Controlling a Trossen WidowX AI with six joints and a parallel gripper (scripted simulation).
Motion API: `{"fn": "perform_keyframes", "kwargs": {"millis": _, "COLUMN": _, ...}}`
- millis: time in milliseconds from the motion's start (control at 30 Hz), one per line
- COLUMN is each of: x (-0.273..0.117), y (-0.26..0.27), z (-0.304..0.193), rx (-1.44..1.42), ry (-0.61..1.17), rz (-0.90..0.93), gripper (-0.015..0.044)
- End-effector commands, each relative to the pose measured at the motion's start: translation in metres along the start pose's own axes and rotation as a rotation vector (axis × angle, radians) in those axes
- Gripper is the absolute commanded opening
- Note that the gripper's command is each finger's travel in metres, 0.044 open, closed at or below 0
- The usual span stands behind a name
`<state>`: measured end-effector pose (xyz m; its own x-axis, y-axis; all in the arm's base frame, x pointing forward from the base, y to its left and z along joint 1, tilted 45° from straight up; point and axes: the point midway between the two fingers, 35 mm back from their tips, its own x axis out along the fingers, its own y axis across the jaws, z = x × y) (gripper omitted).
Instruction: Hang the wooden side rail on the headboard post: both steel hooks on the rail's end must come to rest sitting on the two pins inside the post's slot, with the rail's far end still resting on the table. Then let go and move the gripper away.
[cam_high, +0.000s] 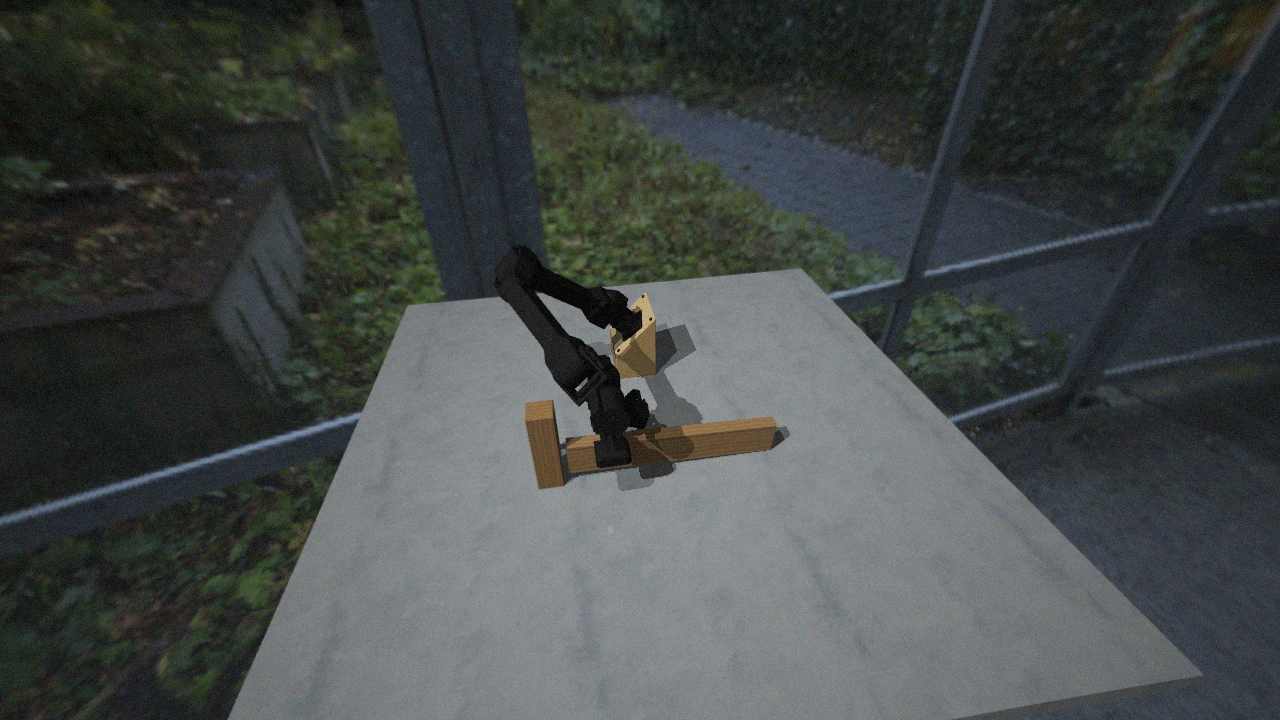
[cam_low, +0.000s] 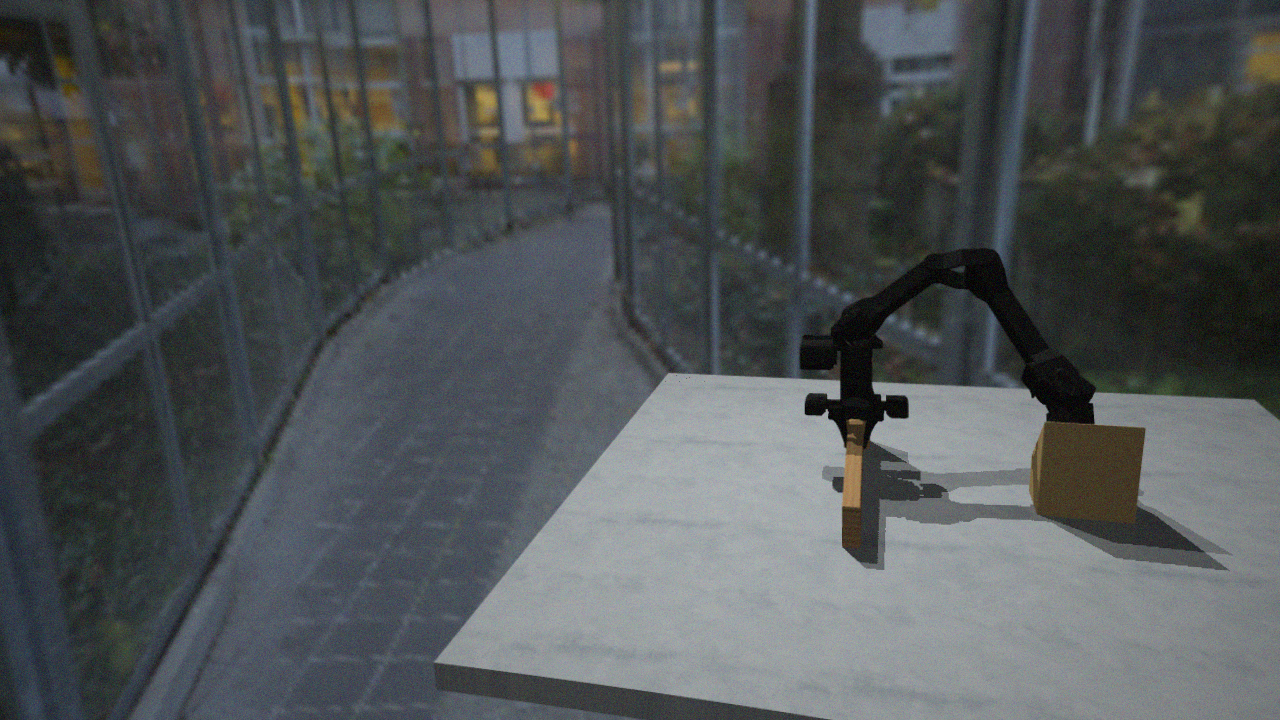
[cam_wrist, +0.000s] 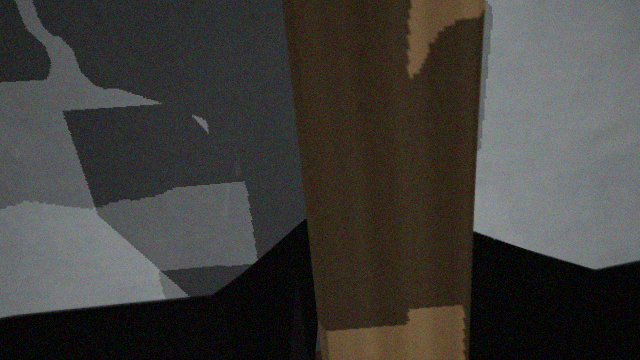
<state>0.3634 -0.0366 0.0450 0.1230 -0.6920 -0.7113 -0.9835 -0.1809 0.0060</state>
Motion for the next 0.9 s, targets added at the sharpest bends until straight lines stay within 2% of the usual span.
{"fn": "perform_keyframes", "kwargs": {"millis": 0, "x": -0.0062, "y": -0.0031, "z": -0.0038, "rx": 0.005, "ry": 0.002, "rz": -0.018, "gripper": 0.0000}}
{"fn": "perform_keyframes", "kwargs": {"millis": 867, "x": -0.0068, "y": -0.0041, "z": -0.0067, "rx": 0.005, "ry": 0.002, "rz": -0.018, "gripper": 0.0000}}
